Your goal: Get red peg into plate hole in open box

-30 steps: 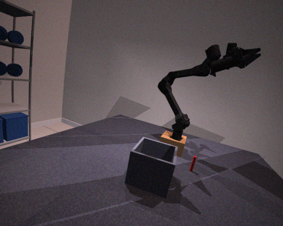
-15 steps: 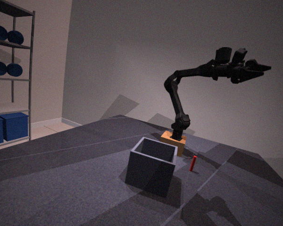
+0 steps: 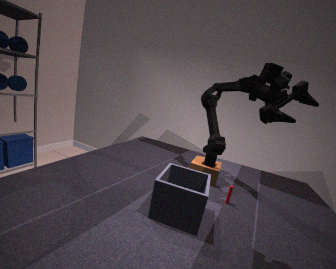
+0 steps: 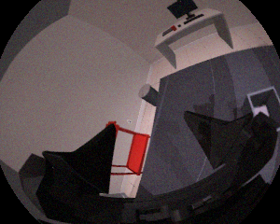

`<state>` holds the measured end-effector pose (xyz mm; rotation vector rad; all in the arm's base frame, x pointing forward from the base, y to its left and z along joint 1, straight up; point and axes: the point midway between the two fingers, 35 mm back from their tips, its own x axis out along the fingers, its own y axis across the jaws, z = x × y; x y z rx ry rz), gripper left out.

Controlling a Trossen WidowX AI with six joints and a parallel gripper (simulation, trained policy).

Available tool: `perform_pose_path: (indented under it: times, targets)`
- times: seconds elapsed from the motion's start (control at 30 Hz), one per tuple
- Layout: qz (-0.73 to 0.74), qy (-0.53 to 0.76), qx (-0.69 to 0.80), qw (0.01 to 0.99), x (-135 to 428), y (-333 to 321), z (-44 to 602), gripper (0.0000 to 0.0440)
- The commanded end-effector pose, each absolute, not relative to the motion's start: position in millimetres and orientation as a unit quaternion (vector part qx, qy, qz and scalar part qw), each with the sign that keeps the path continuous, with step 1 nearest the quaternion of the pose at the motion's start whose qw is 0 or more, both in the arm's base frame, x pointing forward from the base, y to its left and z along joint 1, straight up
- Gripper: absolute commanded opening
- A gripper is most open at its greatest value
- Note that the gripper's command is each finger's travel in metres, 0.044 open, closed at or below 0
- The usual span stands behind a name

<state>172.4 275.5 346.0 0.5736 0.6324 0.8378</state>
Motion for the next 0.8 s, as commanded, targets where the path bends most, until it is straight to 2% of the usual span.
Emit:
perform_pose_path:
  times: [0.0,0.77]
  targets:
    - [0.355,0.337,0.286,0.824,182,269,327,0.044]
    - [0.047,0.552,0.403,0.729,202,210,208,0.044]
